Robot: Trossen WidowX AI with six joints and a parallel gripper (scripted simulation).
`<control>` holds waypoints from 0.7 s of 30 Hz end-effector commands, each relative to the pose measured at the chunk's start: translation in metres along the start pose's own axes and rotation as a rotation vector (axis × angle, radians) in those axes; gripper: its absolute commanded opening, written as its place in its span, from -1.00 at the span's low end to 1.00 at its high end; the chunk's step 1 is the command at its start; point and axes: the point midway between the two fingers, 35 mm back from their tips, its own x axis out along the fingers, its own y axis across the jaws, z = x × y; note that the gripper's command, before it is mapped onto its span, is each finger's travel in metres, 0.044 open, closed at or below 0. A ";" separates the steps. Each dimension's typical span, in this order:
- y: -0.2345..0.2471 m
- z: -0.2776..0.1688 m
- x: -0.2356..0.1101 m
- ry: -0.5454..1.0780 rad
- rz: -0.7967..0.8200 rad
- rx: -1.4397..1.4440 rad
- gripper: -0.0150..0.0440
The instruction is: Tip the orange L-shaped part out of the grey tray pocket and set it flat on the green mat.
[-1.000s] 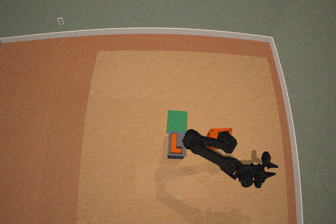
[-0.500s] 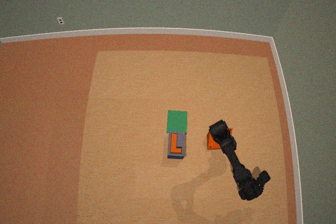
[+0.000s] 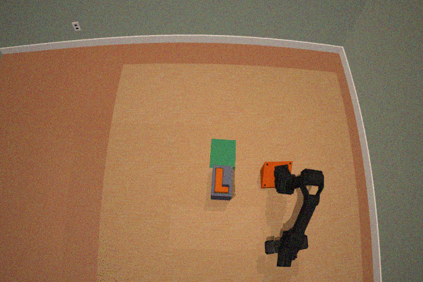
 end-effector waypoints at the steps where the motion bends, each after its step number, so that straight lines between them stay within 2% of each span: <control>1: -0.052 -0.011 -0.004 0.068 -0.103 0.159 0.12; 10: -0.151 -0.058 -0.036 0.164 -0.253 0.549 0.12; 21: -0.228 -0.146 -0.111 0.126 -0.356 1.099 0.12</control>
